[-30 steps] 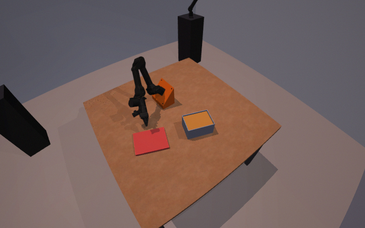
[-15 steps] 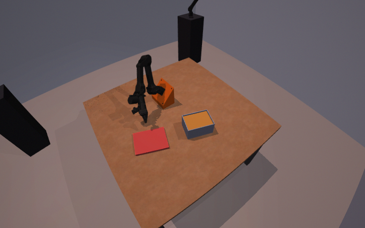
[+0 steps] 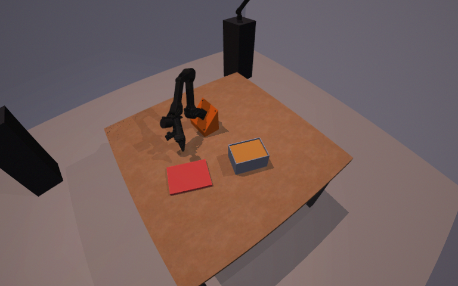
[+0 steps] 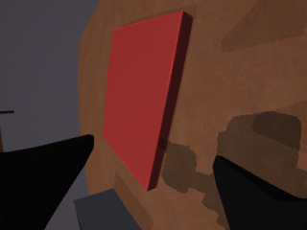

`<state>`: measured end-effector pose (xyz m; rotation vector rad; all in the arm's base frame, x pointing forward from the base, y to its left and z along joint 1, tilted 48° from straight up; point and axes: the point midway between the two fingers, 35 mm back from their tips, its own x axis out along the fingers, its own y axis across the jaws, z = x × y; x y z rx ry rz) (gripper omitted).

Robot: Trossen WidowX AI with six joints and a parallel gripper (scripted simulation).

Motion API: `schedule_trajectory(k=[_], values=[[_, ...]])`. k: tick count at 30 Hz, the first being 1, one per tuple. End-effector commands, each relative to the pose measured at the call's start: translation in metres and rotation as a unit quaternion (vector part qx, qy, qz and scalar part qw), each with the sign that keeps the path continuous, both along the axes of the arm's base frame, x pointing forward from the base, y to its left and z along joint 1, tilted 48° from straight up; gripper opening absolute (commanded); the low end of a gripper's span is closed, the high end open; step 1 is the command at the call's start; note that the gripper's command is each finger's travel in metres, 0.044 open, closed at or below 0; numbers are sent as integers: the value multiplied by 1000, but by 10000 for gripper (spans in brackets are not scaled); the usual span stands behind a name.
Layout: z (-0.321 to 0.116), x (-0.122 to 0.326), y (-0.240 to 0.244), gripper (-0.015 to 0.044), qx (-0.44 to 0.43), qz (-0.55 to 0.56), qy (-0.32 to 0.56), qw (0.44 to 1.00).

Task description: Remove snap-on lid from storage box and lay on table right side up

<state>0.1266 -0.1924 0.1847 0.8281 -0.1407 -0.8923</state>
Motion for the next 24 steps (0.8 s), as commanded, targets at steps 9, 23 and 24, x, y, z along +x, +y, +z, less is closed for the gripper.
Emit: schedule_trajectory(k=[9, 23, 24], values=[[19, -6, 20, 440, -9, -1, -1, 1000], [33, -13, 43, 440, -9, -1, -2, 1000], [34, -14, 45, 440, -8, -1, -2, 1000]])
